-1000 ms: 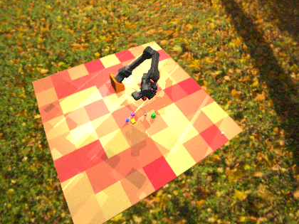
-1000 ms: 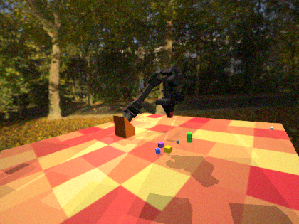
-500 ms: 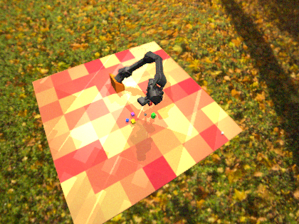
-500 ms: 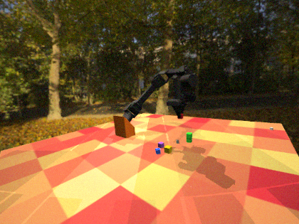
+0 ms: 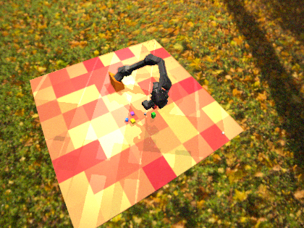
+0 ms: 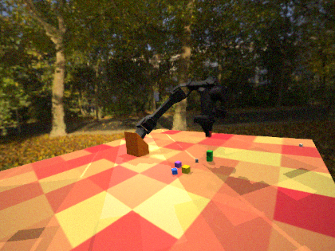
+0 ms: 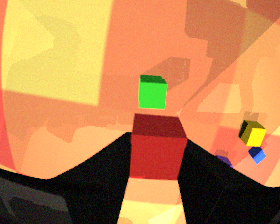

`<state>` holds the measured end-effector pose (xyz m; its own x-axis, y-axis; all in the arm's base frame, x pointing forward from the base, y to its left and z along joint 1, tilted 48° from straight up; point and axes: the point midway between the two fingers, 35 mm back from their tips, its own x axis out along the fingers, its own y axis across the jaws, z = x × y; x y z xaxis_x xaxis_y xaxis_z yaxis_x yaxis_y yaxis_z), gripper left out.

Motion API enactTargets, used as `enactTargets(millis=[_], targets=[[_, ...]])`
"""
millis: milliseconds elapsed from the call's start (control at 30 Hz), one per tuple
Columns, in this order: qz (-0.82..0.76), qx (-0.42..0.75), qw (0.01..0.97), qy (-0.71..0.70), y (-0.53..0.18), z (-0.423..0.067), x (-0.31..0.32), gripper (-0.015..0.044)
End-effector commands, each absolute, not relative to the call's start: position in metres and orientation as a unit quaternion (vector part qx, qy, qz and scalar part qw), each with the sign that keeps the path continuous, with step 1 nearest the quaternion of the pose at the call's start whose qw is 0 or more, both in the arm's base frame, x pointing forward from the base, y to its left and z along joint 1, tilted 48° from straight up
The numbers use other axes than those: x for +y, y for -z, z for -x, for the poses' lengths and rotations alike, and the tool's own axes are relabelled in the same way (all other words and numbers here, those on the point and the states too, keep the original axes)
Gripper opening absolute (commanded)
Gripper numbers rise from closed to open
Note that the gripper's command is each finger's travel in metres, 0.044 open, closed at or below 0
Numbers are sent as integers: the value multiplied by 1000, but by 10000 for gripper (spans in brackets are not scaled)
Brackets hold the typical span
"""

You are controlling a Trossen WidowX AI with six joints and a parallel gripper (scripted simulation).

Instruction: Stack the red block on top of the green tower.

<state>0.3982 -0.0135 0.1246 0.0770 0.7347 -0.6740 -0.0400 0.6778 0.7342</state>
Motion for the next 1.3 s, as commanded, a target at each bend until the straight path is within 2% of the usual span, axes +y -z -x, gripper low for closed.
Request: enactTargets(millis=[0,633,1267], targets=[[-283,615,678,-286,-120,-402,-6,0],[-284,614,678,-287,-80,-407,37,0],[-284,614,678,-287,-79,-407,37,0]])
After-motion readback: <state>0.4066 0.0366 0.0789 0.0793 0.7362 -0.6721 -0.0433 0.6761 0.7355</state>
